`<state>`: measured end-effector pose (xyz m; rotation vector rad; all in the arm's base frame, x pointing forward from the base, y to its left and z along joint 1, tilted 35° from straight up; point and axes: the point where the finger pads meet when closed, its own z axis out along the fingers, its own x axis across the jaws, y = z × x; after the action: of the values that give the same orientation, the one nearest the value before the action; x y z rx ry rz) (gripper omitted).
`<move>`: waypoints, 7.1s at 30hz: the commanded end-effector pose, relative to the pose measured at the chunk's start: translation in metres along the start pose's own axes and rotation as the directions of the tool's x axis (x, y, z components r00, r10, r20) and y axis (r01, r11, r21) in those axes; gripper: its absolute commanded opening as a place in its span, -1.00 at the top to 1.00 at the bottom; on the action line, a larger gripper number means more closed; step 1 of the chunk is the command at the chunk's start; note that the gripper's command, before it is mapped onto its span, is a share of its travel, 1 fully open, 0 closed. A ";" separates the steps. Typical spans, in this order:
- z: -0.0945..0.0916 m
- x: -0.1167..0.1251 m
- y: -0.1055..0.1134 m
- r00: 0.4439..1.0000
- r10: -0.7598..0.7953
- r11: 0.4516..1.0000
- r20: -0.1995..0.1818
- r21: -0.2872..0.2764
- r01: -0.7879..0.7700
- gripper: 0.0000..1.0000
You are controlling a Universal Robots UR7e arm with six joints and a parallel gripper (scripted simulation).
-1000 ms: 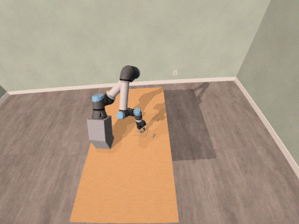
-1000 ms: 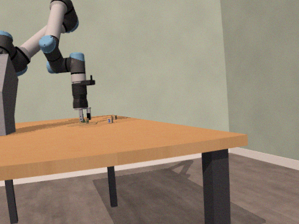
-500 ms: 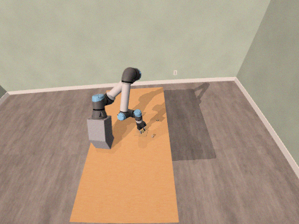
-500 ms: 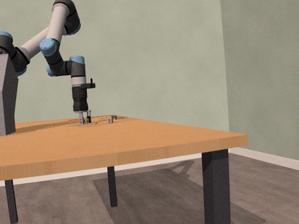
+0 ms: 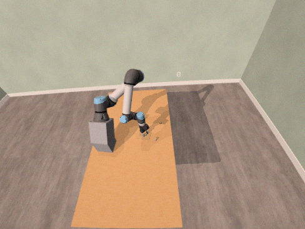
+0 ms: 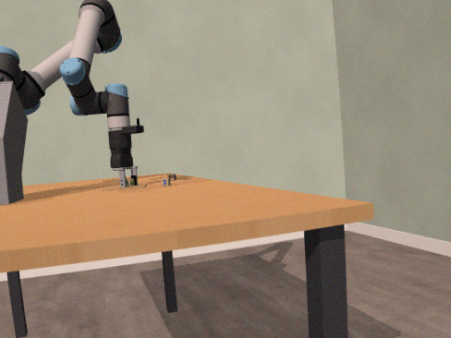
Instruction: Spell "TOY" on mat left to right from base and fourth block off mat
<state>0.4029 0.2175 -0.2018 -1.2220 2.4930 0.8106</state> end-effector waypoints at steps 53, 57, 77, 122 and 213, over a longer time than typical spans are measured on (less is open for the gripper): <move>0.000 0.000 0.000 1.000 0.000 1.000 0.001 0.001 0.000 0.01; 0.000 0.000 0.000 1.000 0.000 1.000 0.001 0.001 0.000 0.01; -0.008 0.000 0.000 1.000 0.000 1.000 0.001 0.001 0.000 0.01; -0.100 0.000 0.000 1.000 0.000 1.000 0.001 0.001 0.000 0.01; -0.100 -0.012 0.014 -0.333 -0.943 -0.333 -0.001 0.000 0.943 0.01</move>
<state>0.4029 0.1743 -0.1096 -2.4761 0.5412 0.2007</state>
